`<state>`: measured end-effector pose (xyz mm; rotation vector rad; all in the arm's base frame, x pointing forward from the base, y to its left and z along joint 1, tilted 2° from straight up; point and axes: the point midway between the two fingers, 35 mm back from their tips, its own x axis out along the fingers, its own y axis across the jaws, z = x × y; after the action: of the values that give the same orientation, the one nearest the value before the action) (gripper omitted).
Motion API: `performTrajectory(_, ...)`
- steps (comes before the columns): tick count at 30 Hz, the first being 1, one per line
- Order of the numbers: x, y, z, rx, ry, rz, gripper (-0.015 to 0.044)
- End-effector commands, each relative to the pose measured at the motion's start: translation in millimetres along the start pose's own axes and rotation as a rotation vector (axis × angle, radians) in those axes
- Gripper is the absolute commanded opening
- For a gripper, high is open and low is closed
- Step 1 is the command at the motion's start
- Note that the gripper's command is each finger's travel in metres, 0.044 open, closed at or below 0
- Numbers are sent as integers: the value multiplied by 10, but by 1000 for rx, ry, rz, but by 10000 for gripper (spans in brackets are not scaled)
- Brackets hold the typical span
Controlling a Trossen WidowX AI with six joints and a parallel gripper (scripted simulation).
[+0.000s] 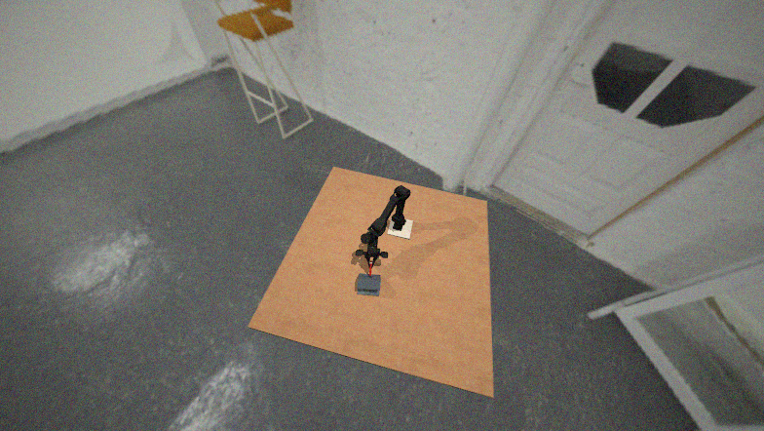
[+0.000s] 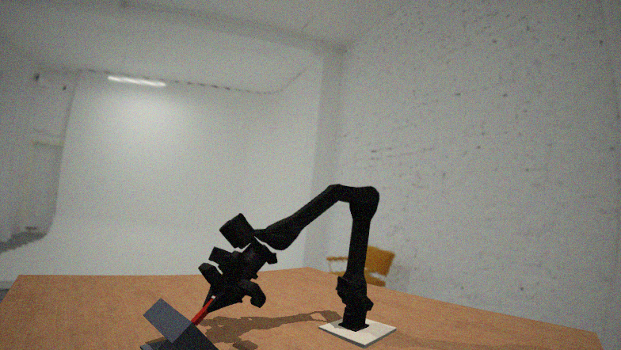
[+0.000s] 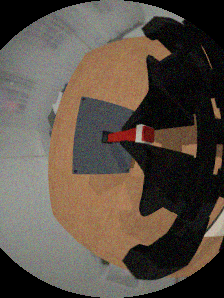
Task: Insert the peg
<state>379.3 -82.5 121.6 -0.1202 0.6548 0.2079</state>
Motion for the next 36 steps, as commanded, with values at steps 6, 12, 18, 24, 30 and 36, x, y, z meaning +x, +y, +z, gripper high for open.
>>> performTrajectory(6, -15, -4, 5, -1, -2, -1, 0)
performTrajectory(12, -15, -4, 5, -1, -2, -1, 0)
performTrajectory(18, -3, -9, 17, -1, -2, -1, 0)
performTrajectory(24, -4, -16, 34, -1, -2, -1, 0)
performTrajectory(30, 0, -23, 49, -1, -2, -1, 0)
performTrajectory(36, 28, -26, 54, -1, -2, -1, 0)
